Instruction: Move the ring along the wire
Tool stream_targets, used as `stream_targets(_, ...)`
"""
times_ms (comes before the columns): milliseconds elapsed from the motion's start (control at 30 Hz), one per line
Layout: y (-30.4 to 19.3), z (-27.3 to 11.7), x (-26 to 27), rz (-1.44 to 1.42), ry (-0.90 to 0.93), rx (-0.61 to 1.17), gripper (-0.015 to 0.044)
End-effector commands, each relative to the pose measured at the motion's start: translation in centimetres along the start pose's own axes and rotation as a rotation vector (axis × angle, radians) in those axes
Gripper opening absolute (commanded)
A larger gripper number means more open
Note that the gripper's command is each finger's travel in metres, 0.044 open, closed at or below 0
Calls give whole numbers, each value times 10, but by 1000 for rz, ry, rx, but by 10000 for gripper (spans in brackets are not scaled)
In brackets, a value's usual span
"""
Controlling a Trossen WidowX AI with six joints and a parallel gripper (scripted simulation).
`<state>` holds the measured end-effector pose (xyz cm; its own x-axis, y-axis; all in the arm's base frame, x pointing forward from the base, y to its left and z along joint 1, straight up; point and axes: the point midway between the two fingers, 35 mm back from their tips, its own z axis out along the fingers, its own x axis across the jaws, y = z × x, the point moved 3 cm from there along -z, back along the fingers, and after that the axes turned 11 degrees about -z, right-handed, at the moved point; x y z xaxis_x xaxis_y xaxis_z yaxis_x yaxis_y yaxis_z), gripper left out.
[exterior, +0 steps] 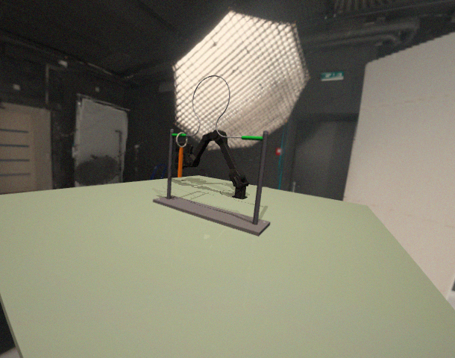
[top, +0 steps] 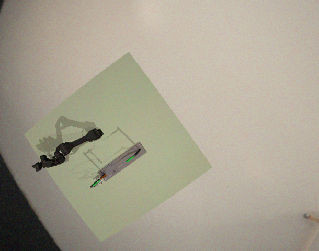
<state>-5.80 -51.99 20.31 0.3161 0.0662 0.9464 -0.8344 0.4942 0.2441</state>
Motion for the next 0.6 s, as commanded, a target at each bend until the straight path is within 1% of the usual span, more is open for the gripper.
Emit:
stream_targets(0, -26, -29, 10, -179, 29, 199, 160)
stream_targets(133, -51, -68, 18, -361, 100, 410, 160)
stream_targets(267, -71, -112, 24, -527, 207, 613, 160)
stream_targets(400, -85, -162, 27, -672, 352, 803, 160)
stream_targets(567, -93, -229, 28, -816, 581, 1016, 160)
